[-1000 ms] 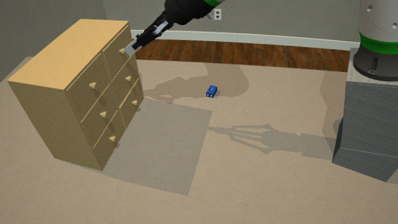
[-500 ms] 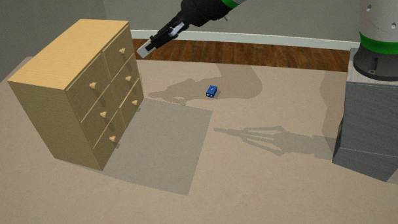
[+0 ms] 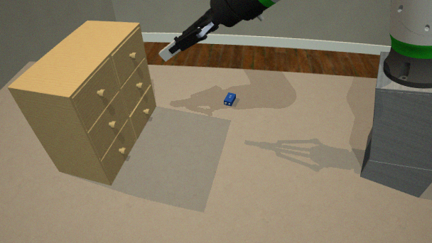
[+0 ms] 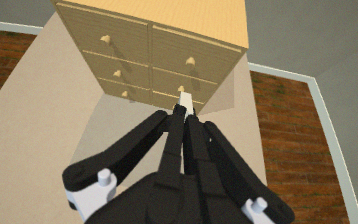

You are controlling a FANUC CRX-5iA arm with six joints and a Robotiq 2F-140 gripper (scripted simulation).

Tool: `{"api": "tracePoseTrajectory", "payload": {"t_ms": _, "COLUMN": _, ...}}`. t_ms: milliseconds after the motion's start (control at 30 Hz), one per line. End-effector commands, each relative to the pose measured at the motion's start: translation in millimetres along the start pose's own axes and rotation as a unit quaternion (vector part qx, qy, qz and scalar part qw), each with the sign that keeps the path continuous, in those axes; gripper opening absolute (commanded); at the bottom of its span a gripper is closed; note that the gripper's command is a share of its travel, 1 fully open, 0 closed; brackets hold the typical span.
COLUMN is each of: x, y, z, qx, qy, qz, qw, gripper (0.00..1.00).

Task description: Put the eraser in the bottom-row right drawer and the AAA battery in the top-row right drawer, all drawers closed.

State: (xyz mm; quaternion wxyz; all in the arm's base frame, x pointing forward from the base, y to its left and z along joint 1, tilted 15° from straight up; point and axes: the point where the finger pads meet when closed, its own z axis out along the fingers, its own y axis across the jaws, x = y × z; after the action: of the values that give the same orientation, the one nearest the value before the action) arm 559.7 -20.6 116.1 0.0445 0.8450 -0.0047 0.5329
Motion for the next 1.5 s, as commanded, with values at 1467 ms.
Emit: {"api": "tracePoseTrajectory", "payload": {"t_ms": 1467, "x": -16.9, "y": 28.8, "z": -160.8, "qx": -0.095, "qy": -0.379, "qz": 0.002, "qw": 0.920, "gripper": 0.00}}
